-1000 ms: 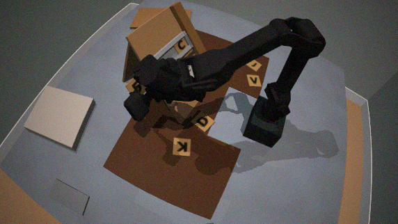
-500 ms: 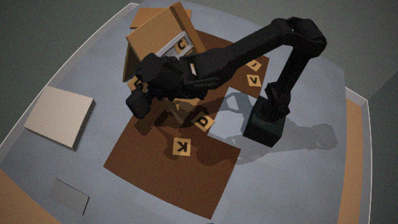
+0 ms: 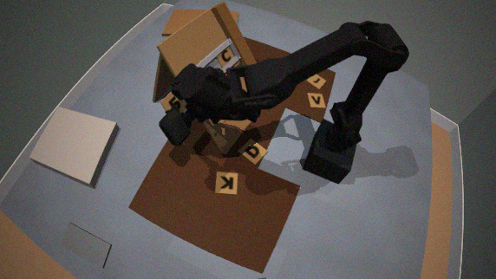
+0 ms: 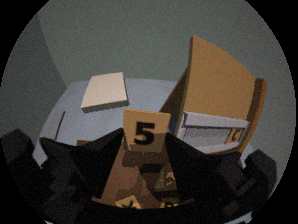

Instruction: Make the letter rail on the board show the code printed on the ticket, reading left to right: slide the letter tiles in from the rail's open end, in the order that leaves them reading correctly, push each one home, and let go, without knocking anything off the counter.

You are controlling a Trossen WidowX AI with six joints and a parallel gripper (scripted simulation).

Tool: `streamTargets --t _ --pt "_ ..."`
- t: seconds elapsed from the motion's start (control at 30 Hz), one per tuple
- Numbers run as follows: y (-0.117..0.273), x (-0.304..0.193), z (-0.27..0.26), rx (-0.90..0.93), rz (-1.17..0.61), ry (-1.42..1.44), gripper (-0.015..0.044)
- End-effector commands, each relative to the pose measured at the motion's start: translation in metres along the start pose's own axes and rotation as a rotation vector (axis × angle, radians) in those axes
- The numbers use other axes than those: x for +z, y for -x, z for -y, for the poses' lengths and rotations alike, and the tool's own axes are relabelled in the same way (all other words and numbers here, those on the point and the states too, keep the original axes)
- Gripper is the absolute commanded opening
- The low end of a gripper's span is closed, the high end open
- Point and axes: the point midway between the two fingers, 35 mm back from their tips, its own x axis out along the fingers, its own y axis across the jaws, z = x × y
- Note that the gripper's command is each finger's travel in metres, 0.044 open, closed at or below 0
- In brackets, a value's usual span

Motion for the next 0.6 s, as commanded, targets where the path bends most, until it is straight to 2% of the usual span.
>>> streamTargets --t 0.0,0.57 --pt "-0.0003 -0.0015 0.0022 0.001 -0.003 0.007 0.0000" --pt "-0.0005 -0.0015 0.0107 0.001 -0.003 0.008 0.0000"
